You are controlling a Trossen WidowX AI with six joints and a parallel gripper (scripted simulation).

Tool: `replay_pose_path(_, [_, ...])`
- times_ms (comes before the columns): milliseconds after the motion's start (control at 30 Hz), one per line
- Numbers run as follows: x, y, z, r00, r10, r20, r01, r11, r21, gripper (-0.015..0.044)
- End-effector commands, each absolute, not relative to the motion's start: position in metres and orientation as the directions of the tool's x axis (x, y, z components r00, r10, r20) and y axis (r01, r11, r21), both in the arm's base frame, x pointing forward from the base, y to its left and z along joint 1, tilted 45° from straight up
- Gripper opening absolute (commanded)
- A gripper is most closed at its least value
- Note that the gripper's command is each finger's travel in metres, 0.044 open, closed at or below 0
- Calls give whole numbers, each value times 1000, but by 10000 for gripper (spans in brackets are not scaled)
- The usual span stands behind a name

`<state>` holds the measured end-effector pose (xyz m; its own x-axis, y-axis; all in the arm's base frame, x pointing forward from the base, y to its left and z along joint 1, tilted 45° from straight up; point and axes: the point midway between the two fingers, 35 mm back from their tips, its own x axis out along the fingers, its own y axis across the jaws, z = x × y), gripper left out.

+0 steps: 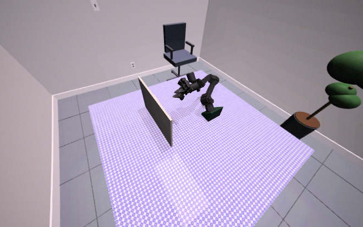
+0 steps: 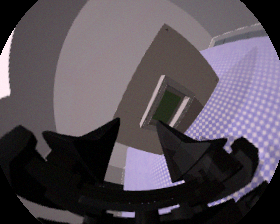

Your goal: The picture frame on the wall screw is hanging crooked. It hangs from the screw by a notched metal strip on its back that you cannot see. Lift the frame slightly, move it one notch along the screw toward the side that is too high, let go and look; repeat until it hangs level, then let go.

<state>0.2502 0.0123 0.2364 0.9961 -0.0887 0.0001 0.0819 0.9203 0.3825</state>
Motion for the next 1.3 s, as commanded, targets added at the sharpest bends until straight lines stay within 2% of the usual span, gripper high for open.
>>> replay_pose_path(0, [250, 13, 237, 996, -90, 1, 83, 921, 380, 260])
replay_pose_path(1267, [246, 14, 241, 995, -98, 5, 90, 927, 364, 260])
